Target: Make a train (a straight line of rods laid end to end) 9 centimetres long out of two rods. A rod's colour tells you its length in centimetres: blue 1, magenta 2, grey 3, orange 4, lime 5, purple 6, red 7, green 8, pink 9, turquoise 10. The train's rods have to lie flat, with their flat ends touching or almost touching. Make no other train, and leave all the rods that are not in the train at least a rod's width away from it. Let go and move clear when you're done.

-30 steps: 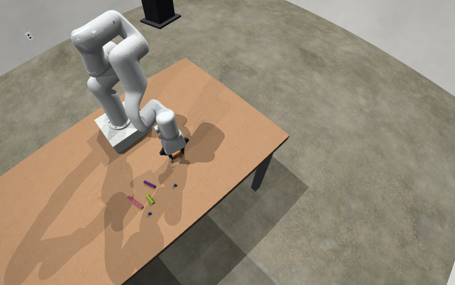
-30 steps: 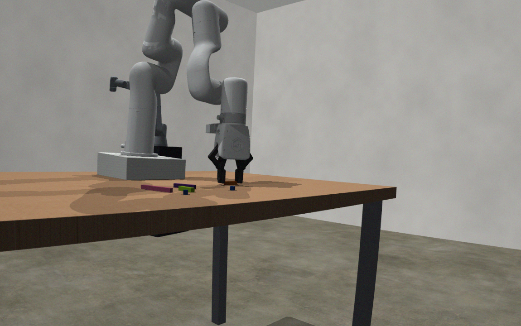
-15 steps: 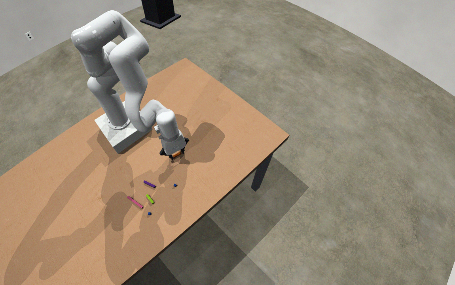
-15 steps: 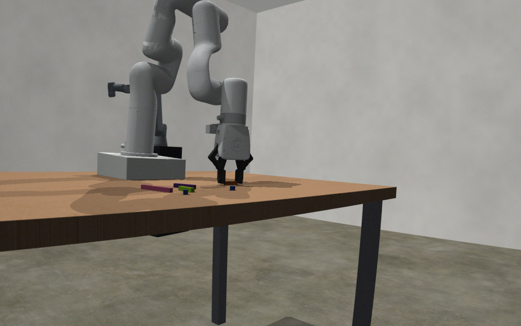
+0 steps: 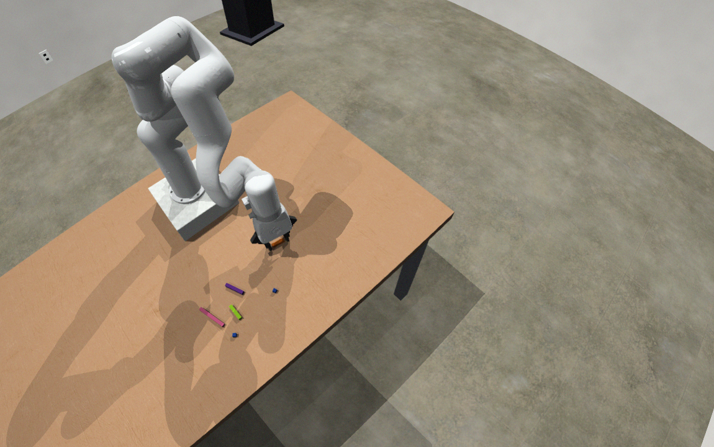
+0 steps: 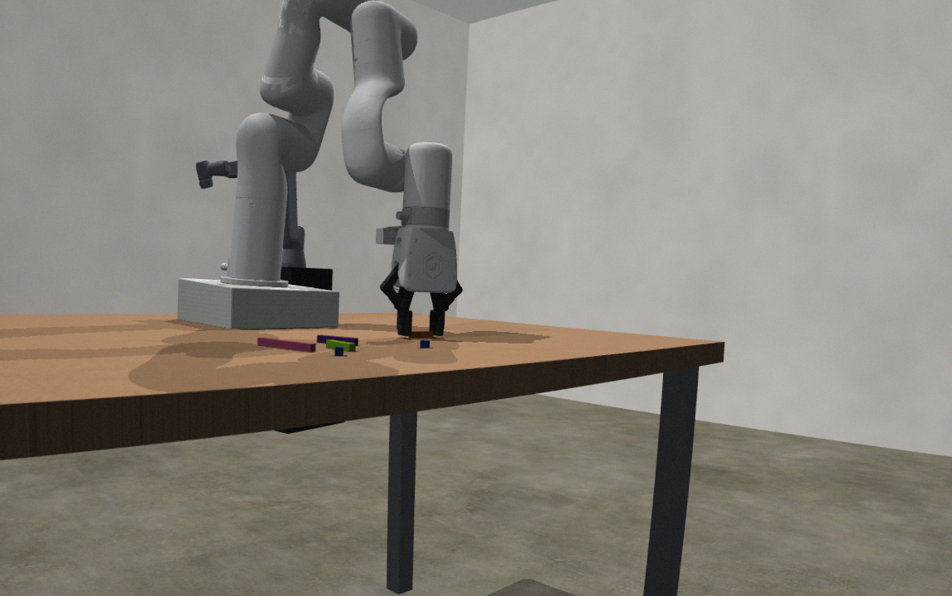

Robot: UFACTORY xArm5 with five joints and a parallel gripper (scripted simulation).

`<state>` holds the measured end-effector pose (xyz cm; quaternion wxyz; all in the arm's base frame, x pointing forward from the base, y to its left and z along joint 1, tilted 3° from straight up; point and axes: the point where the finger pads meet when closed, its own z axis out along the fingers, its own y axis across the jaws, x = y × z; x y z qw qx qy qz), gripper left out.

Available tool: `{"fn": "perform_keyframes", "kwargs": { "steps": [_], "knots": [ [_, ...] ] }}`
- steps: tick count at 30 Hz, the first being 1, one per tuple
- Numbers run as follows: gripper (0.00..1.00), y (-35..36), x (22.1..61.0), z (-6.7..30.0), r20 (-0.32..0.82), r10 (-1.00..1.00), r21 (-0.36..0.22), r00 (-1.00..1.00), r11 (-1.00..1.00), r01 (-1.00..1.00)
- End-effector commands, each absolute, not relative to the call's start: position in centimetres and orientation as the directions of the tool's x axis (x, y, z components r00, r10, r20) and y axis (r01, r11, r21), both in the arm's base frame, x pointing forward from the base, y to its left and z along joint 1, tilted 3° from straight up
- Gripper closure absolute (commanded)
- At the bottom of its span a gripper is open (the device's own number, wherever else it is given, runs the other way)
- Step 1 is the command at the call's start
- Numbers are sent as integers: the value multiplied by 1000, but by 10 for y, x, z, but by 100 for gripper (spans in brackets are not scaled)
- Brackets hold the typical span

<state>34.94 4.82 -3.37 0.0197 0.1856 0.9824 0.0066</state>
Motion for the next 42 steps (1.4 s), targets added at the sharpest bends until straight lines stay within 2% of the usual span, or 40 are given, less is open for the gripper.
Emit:
{"fn": "perform_keyframes", "kwargs": {
  "steps": [1, 8, 9, 42],
  "knots": [
    [41, 48, 350, -33, -39, 365, 22, -930, 931, 364],
    [41, 48, 350, -33, -39, 365, 22, -930, 931, 364],
    [62, 48, 350, -33, -39, 365, 22, -930, 931, 364],
    [62, 48, 350, -33, -39, 365, 22, -930, 931, 364]
  ]
}}
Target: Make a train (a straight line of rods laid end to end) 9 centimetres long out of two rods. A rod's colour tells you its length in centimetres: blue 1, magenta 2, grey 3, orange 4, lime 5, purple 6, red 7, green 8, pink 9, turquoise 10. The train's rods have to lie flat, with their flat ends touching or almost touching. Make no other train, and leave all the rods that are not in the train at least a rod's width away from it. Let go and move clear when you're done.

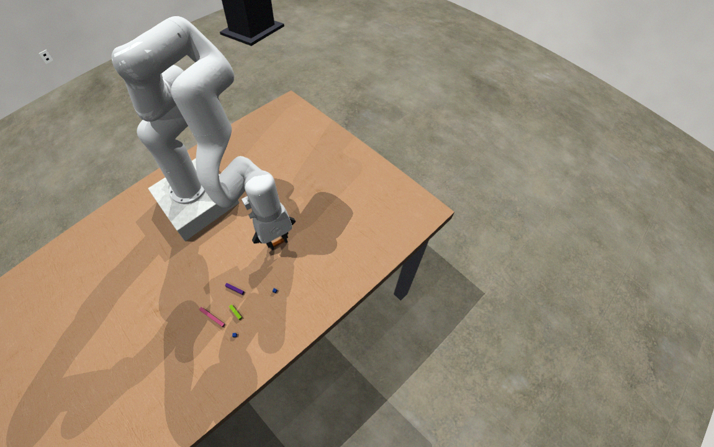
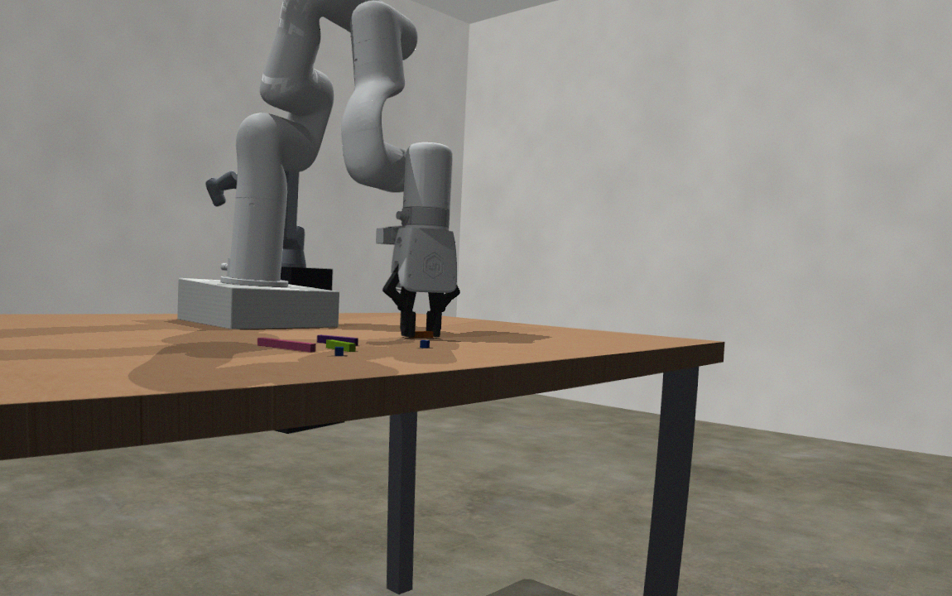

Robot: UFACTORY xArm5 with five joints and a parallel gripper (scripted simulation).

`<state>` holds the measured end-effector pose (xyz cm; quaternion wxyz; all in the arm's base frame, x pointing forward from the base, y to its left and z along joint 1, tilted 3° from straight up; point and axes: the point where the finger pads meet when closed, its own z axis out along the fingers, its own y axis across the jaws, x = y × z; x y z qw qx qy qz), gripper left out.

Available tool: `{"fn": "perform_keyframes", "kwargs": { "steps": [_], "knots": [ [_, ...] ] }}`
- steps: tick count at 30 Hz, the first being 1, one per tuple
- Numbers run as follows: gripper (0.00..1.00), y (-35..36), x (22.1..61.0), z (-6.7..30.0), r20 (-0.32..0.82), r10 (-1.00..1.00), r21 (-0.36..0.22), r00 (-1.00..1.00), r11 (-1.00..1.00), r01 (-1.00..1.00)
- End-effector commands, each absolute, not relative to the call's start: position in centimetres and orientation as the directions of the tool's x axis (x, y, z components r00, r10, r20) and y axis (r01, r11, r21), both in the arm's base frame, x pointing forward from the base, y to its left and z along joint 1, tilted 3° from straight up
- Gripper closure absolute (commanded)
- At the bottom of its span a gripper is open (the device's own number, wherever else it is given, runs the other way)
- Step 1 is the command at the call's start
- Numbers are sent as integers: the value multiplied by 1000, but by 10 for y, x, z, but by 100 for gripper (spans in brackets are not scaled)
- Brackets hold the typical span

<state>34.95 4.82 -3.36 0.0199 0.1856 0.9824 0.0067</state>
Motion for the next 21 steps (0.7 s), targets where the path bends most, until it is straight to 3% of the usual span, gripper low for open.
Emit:
{"fn": "perform_keyframes", "kwargs": {
  "steps": [1, 12, 21],
  "knots": [
    [62, 48, 350, -33, -39, 365, 22, -930, 931, 364],
    [62, 48, 349, 0, -39, 365, 22, -930, 931, 364],
    [62, 48, 347, 59, -39, 365, 22, -930, 931, 364]
  ]
}}
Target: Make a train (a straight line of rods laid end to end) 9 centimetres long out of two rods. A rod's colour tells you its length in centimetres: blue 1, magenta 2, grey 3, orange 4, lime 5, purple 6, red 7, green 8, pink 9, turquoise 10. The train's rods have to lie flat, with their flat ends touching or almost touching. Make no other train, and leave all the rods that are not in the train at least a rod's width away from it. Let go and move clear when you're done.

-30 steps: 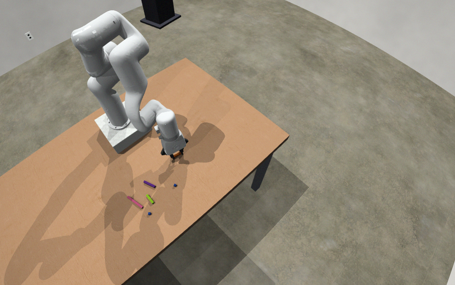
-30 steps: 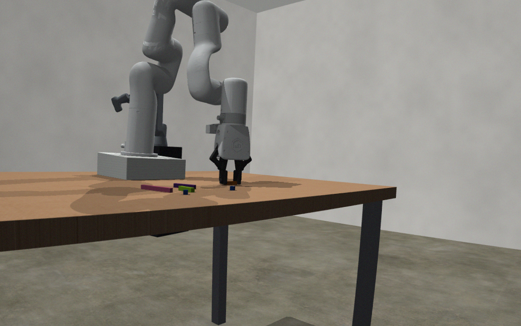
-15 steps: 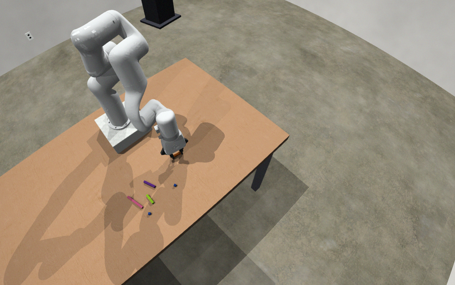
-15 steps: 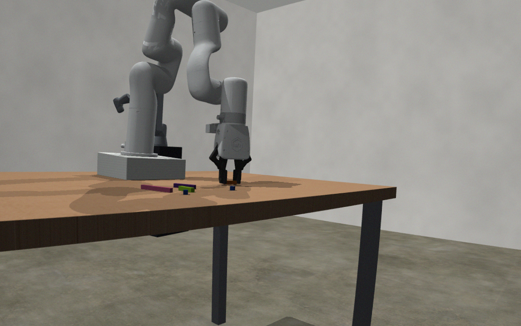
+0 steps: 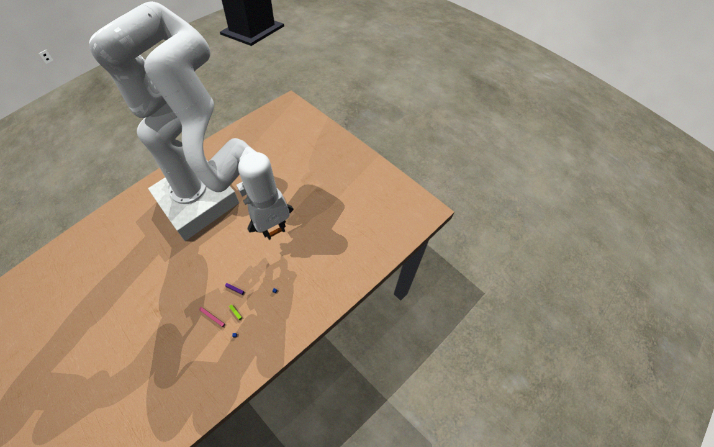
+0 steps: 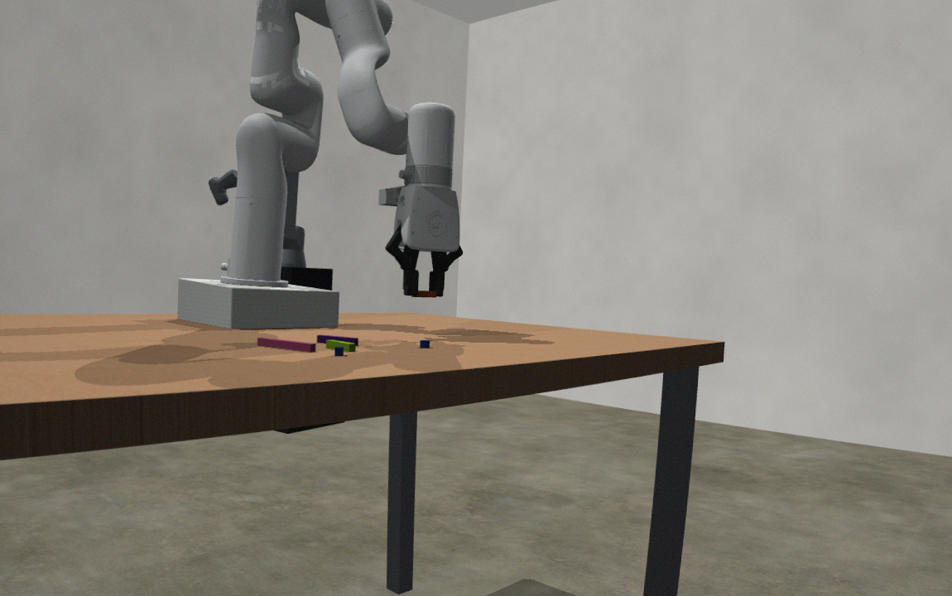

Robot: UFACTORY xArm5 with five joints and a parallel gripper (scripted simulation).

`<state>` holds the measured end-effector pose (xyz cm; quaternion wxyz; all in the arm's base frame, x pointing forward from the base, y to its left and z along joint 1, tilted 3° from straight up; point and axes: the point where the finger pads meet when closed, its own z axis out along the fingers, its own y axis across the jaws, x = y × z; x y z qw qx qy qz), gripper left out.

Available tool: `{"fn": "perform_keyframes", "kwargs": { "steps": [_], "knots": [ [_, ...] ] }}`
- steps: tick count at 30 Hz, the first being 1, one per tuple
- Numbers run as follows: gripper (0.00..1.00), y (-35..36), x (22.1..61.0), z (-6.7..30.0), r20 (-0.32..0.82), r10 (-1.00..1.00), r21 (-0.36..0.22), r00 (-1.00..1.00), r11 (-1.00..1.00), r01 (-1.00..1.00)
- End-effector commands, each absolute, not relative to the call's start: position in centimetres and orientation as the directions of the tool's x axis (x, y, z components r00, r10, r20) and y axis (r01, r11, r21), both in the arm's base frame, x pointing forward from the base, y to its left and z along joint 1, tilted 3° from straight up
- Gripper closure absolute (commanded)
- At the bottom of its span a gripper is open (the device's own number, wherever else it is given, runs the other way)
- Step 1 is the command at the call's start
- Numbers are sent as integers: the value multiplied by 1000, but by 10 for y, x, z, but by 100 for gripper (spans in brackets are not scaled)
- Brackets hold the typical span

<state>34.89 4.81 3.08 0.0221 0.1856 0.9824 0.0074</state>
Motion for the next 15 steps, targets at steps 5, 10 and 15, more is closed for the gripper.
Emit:
{"fn": "perform_keyframes", "kwargs": {
  "steps": [5, 10, 15],
  "knots": [
    [62, 48, 346, 66, -39, 365, 22, -930, 931, 364],
    [62, 48, 346, 66, -39, 365, 22, -930, 931, 364],
    [62, 42, 352, 66, -39, 380, 22, -924, 925, 379]
  ]
}}
